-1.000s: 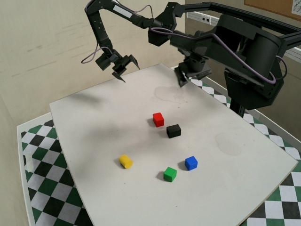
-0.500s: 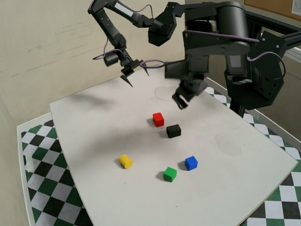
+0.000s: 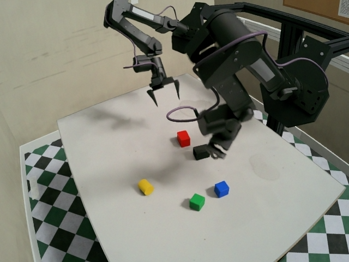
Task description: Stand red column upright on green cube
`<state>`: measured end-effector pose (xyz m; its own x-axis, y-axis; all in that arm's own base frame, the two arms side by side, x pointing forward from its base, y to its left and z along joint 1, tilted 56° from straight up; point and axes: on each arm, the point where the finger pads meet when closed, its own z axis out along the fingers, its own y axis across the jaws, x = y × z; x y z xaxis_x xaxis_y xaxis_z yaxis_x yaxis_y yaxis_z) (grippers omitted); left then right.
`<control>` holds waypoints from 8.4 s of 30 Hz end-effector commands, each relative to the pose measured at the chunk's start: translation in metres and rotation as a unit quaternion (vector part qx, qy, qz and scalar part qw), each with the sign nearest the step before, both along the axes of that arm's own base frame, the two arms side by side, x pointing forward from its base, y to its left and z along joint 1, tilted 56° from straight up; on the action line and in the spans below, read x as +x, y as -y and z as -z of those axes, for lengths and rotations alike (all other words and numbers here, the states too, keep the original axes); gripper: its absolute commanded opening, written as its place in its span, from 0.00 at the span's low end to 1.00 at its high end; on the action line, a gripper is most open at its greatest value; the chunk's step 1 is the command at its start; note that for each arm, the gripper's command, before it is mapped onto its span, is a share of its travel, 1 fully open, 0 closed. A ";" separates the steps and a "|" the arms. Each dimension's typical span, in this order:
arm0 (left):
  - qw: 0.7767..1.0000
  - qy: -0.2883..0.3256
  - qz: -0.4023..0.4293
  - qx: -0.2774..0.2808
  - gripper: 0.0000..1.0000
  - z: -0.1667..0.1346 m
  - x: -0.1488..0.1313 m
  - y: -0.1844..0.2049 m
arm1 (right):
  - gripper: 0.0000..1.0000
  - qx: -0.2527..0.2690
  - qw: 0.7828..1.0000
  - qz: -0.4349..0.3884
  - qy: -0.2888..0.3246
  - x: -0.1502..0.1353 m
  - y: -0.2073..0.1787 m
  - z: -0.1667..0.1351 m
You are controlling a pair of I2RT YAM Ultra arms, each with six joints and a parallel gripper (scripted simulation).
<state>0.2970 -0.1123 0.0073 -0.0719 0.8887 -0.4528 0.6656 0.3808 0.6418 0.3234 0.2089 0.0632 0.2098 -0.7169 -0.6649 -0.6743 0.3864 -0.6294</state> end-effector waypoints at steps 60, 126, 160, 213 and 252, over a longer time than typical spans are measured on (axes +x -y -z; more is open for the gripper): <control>0.973 0.116 -0.150 -0.132 1.00 -0.015 0.031 -0.122 | 1.00 -0.080 0.984 0.133 0.093 -0.001 -0.069 0.048; 0.970 -0.030 -0.071 -0.230 0.64 0.001 0.061 0.033 | 1.00 -0.005 0.984 -0.044 0.172 -0.189 -0.189 -0.069; 0.910 0.090 0.385 0.126 0.64 0.062 0.080 0.192 | 1.00 -0.005 0.984 -0.044 0.172 -0.189 -0.189 -0.069; 0.911 0.089 0.385 0.118 0.64 0.102 0.097 0.228 | 1.00 -0.005 0.984 -0.044 0.172 -0.189 -0.189 -0.069; 0.909 0.096 0.388 0.119 0.02 0.094 0.107 0.228 | 1.00 -0.005 0.984 -0.044 0.172 -0.189 -0.189 -0.069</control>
